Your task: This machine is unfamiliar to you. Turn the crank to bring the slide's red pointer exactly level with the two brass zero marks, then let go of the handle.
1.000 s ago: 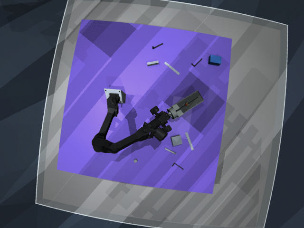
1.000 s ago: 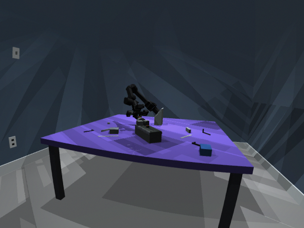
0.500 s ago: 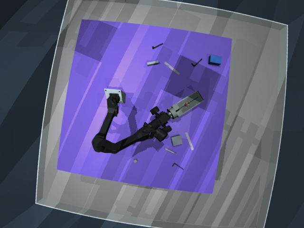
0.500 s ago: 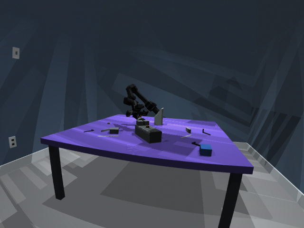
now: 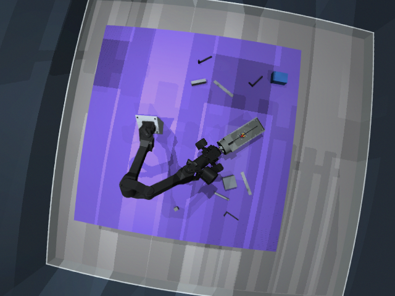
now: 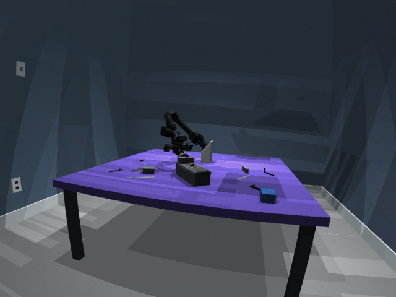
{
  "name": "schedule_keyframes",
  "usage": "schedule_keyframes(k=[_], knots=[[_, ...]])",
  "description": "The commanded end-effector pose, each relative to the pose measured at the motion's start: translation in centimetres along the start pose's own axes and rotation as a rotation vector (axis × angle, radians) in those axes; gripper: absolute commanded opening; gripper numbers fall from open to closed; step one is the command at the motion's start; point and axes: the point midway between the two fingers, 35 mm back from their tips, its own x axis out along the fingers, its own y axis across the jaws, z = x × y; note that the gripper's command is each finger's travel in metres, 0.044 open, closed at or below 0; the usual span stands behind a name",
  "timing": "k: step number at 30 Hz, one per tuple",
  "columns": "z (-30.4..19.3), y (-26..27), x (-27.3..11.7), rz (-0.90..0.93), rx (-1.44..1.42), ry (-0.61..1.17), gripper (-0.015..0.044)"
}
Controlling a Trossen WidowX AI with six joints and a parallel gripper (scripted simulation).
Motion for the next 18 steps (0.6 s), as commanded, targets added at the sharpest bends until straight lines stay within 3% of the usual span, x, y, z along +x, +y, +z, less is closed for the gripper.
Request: schedule_keyframes(k=[1, 18], knots=[[0.13, -0.91, -0.18, -0.022, 0.004, -0.006, 0.0], [0.06, -1.22, -0.07, -0.022, 0.004, -0.006, 0.0]])
